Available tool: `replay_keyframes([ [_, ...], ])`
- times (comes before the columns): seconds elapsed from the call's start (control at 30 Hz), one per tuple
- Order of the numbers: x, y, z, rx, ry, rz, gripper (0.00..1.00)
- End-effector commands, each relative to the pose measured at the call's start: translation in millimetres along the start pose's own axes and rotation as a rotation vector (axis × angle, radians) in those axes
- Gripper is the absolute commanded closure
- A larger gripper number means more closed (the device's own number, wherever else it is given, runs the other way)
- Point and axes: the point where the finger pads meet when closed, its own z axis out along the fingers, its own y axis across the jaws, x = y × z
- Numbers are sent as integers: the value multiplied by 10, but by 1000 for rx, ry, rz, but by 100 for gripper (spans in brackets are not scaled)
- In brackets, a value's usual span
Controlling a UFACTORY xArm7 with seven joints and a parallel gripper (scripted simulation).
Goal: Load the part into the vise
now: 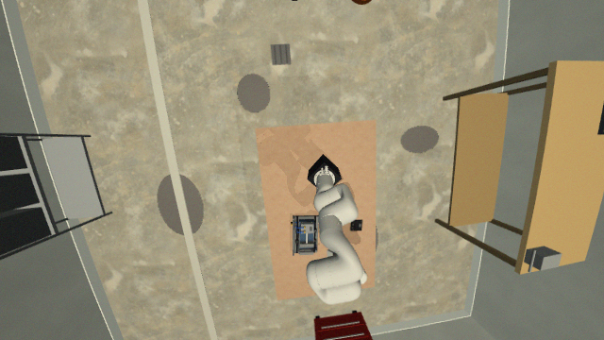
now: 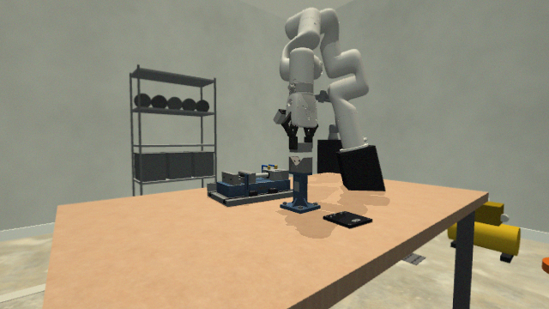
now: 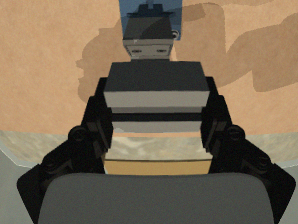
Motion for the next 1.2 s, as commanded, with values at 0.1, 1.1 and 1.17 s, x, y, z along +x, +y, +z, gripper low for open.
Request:
replay_keyframes([
  [0.1, -7, -15, -87, 4, -2, 0, 100],
  [1.1, -6, -13, -434, 4, -2, 0, 100],
  [1.17, -6, -13, -447, 4, -2, 0, 100],
])
